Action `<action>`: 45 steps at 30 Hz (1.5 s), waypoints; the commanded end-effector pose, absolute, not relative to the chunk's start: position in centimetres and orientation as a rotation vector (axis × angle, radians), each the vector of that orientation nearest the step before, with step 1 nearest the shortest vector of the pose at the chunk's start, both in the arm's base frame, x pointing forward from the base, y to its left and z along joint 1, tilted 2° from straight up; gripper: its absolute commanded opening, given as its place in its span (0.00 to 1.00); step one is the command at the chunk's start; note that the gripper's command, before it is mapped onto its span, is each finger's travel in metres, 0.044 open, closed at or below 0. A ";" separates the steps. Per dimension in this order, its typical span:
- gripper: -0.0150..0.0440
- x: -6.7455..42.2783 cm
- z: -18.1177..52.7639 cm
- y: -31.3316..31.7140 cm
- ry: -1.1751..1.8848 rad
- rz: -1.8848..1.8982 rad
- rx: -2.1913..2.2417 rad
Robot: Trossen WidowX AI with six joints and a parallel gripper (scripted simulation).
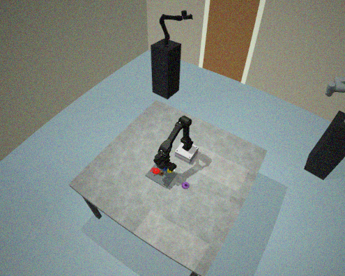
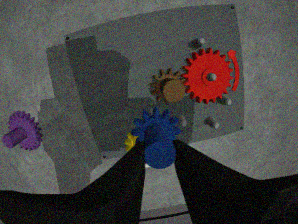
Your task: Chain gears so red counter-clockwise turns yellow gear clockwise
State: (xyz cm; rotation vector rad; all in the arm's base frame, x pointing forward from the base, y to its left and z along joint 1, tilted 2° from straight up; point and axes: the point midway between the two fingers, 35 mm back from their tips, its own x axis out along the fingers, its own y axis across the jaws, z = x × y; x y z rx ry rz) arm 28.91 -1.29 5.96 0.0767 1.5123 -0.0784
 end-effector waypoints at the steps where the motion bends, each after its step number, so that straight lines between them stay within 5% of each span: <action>1: 0.25 28.8 6.0 -1.2 1.511 -0.150 0.160; 16: 0.25 28.8 6.0 -1.2 1.465 -0.466 0.494; 45: 0.25 29.0 3.3 -1.2 1.490 -0.334 0.355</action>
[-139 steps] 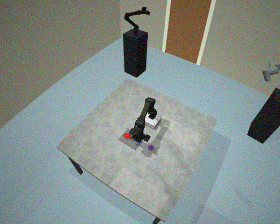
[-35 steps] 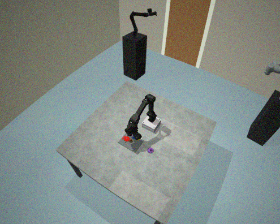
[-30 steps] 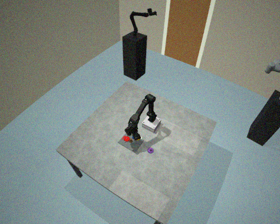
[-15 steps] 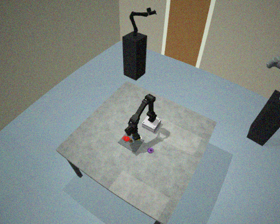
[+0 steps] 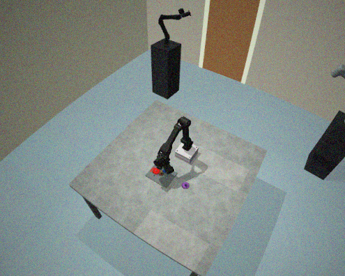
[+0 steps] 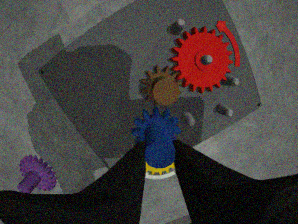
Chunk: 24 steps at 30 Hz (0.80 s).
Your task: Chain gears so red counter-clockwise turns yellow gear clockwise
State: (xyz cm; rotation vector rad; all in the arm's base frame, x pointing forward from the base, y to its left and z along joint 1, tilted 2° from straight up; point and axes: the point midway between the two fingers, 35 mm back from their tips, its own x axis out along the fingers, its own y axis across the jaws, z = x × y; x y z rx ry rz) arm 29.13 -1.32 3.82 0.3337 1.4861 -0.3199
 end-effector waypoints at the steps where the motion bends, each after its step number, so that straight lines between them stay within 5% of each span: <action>1: 0.25 29.0 3.2 -1.2 1.488 -0.345 0.366; 24: 0.25 29.1 1.5 -1.2 1.427 -0.610 0.646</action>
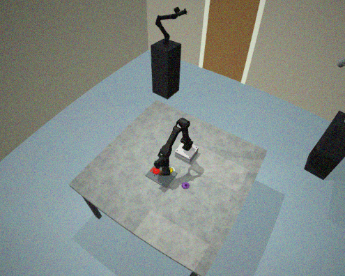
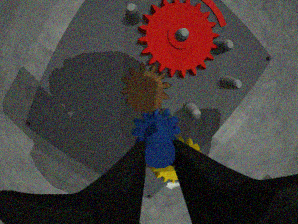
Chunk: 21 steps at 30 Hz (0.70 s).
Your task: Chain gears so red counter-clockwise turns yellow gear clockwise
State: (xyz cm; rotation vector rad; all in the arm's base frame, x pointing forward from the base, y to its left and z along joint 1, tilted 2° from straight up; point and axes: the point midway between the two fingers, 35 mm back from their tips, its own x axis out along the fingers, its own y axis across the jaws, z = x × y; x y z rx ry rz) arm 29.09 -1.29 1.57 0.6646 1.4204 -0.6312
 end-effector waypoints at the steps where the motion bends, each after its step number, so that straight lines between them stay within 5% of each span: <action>1: 0.25 29.1 1.5 -1.2 1.431 -0.595 0.630; 21: 0.25 29.1 1.0 -1.3 1.497 -0.291 0.309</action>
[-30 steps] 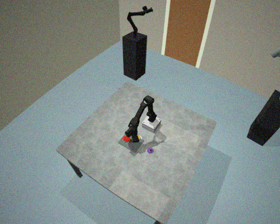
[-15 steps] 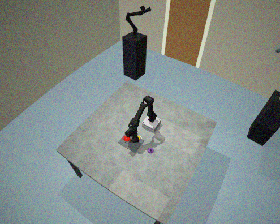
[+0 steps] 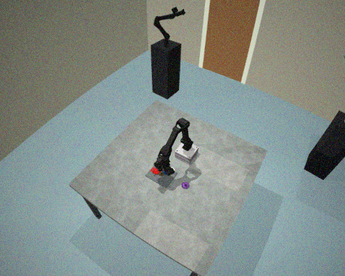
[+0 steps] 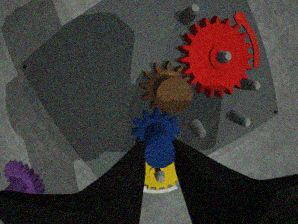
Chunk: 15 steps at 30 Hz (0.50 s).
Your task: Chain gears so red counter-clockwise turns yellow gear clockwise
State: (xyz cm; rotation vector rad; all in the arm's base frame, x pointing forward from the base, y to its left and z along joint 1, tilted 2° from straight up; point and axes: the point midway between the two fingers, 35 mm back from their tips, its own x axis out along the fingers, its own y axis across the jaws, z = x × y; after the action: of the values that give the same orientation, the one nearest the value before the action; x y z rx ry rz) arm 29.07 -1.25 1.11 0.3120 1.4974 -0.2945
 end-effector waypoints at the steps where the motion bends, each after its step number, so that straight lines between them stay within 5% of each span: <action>1: 0.25 29.1 1.0 -1.2 1.496 -0.298 0.317; 4: 0.25 29.2 0.9 -1.2 1.490 -0.336 0.357; 9: 0.48 29.1 1.1 -1.2 1.483 -0.375 0.398; 15: 0.49 29.1 2.2 -1.2 1.472 -0.435 0.461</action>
State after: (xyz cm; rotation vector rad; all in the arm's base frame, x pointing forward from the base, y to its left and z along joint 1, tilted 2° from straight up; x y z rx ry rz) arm 28.98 -1.20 1.43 0.4395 1.4803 -0.4153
